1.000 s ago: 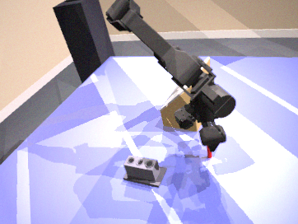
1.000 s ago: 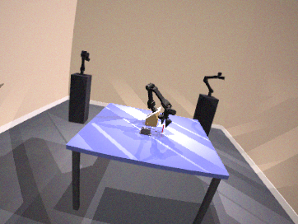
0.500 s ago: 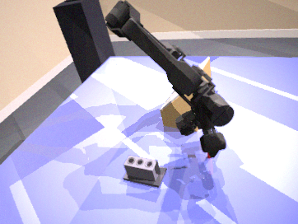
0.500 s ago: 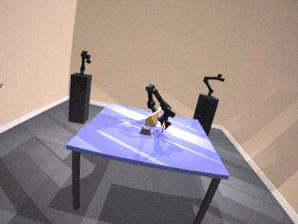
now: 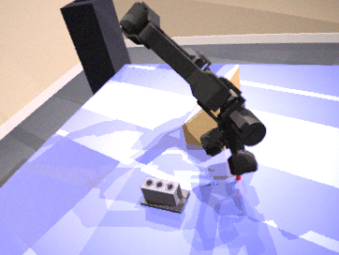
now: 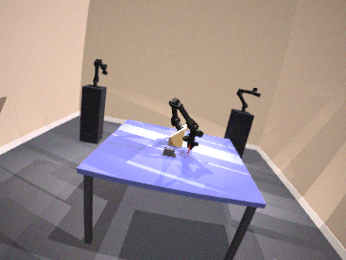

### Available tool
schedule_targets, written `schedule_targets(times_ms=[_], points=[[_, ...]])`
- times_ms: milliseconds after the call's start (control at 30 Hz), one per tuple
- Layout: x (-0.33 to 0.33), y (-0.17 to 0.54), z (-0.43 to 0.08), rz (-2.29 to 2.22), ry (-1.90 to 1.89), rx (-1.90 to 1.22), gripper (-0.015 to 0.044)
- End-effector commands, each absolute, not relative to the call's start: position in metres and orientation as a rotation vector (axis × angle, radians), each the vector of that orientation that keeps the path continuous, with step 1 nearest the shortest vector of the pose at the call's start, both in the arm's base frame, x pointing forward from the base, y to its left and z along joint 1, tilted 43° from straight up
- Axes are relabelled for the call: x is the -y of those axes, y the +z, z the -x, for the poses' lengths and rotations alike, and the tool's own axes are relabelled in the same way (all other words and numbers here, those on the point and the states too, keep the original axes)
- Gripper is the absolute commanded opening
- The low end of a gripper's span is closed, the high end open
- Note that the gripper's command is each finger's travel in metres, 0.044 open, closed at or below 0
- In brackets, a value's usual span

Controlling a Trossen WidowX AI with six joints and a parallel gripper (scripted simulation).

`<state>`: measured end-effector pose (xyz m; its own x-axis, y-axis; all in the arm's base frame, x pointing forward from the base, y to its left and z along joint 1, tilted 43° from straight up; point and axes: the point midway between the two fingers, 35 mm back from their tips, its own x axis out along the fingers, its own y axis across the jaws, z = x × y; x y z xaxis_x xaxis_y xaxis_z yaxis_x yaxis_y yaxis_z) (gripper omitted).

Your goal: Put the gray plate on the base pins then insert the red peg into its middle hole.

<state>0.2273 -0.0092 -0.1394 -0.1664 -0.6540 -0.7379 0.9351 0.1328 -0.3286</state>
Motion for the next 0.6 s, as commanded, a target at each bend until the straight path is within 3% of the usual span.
schedule_targets(times_ms=[0, 100, 567], points=[[0.0099, -0.1396, -0.2275, -0.378, -1.46, -0.965, 0.0072], [0.0099, -0.1396, -0.2275, -0.378, -1.46, -0.965, 0.0], [0.0099, -0.1396, -0.2275, -0.378, -1.46, -0.965, 0.0]])
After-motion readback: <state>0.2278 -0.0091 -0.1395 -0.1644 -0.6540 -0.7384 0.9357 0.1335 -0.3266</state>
